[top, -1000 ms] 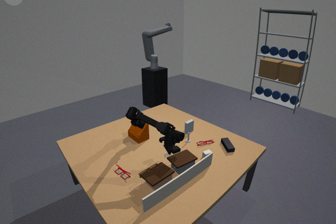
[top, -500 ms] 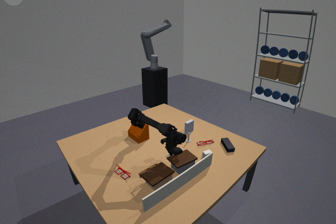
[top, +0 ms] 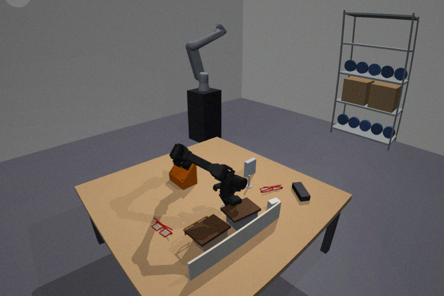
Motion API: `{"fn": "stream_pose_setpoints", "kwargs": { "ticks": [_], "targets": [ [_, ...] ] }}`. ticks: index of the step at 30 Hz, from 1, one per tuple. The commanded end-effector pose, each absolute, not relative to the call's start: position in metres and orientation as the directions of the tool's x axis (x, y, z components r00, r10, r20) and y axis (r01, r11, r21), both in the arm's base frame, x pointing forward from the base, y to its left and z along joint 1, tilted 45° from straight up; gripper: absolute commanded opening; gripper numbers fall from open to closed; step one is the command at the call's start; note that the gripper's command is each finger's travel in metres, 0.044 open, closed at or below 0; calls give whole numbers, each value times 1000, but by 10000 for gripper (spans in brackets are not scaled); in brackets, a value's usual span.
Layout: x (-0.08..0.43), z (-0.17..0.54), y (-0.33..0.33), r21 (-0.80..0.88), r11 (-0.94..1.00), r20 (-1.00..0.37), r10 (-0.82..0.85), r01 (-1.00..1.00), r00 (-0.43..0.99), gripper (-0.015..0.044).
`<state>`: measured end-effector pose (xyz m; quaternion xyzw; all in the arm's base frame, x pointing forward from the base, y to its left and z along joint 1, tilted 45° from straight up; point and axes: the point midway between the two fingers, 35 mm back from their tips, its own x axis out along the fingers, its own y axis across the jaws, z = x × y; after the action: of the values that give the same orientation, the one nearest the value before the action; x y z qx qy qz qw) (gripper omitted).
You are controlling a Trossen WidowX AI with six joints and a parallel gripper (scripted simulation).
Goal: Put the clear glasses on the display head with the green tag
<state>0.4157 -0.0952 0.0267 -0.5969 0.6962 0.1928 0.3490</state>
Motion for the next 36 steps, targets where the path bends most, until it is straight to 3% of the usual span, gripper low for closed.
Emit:
{"fn": "stream_pose_setpoints", "kwargs": {
  "ticks": [1,36],
  "targets": [
    [415,24,-97,-139,212,-711,-701,-967,-51,0],
    [414,22,-98,-139,212,-711,-701,-967,-51,0]
  ]
}}
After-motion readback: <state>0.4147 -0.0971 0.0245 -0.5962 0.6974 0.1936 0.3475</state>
